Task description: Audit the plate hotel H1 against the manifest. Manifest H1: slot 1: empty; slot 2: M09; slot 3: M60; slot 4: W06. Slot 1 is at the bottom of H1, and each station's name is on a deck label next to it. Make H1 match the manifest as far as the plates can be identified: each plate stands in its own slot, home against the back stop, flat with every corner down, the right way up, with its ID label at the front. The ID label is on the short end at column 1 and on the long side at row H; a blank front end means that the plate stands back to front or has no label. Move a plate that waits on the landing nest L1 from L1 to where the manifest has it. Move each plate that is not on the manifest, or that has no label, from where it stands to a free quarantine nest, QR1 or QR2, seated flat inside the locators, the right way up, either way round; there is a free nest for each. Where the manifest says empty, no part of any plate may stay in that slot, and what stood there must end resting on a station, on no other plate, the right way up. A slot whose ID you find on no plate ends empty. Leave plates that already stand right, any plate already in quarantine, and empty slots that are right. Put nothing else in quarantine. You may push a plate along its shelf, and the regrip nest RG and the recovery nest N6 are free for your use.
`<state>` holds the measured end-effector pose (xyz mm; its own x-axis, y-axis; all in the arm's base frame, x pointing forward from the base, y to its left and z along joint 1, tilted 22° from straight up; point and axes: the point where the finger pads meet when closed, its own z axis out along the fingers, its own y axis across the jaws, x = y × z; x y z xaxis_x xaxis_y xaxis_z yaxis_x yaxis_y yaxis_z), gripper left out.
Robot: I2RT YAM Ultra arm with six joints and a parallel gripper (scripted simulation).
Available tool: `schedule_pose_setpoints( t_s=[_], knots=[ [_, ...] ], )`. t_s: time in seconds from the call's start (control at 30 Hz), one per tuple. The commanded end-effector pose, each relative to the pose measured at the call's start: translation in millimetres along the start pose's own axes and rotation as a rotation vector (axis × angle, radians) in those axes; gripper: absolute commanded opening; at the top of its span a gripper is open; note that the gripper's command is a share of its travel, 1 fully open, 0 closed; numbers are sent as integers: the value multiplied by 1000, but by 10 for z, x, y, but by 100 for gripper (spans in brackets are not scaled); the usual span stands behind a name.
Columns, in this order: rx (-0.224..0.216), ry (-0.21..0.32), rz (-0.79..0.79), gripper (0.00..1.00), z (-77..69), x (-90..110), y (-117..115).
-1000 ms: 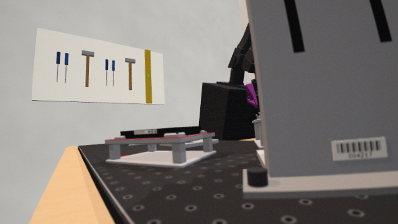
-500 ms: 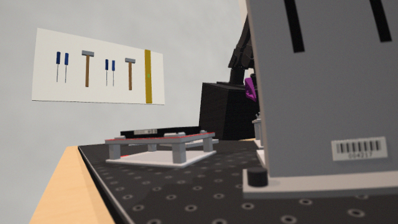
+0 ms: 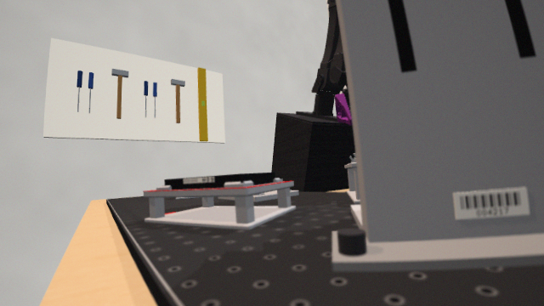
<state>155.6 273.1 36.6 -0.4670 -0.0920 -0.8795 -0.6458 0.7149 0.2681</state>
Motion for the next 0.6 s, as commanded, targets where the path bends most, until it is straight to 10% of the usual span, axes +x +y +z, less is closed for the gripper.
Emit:
schedule_pose_setpoints(
  t_s=[0.0, 0.47, 0.57],
  knots=[
    [30, 51, -22, 100, -37, 96, -71],
    [30, 51, -22, 100, -83, 52, -68],
    [31, 130, -21, 100, 4, -4, -68]
  ],
)
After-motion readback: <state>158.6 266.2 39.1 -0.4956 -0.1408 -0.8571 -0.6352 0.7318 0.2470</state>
